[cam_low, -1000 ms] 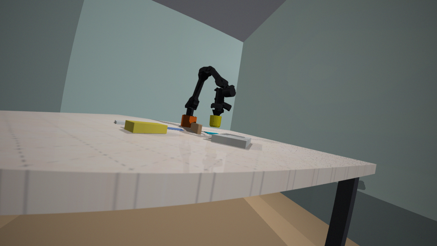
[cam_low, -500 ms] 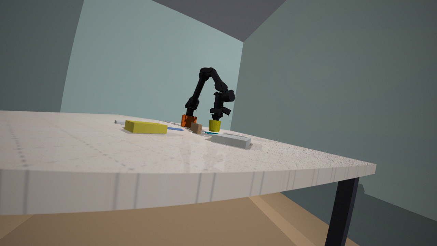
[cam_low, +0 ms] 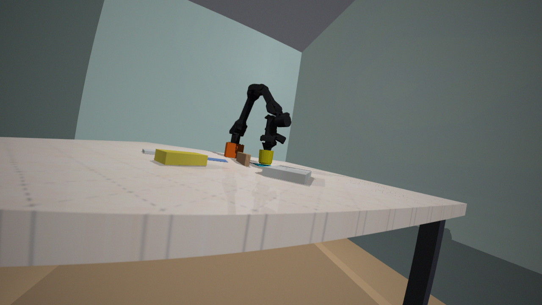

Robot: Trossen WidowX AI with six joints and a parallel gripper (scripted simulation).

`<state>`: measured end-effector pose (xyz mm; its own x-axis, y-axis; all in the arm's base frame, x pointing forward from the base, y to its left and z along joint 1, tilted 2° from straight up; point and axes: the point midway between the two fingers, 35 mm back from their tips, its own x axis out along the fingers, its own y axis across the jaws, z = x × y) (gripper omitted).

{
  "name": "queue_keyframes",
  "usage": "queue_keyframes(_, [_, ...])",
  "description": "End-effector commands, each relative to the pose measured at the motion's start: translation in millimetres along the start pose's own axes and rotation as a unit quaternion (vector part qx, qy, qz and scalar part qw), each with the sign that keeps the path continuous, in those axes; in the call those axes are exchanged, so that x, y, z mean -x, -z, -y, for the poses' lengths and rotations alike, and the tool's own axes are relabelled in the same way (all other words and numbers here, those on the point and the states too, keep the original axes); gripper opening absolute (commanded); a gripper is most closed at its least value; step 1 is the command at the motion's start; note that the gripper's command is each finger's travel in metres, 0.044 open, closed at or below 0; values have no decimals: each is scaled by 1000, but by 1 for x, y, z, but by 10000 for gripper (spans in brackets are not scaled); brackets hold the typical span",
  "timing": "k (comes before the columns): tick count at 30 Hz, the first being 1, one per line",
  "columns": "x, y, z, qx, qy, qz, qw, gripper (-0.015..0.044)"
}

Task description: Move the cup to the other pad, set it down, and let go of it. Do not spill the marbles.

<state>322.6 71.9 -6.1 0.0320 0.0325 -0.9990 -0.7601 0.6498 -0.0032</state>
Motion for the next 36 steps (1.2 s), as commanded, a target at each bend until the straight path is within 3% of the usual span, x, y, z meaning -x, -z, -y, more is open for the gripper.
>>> queue_keyframes(1, [0, 0, 0, 0, 0, 0, 1000, 0])
queue_keyframes(7, [0, 0, 0, 0, 0, 0, 1000, 146])
queue_keyframes(36, [43, -1, 1, -3, -2, -1, 1000, 146])
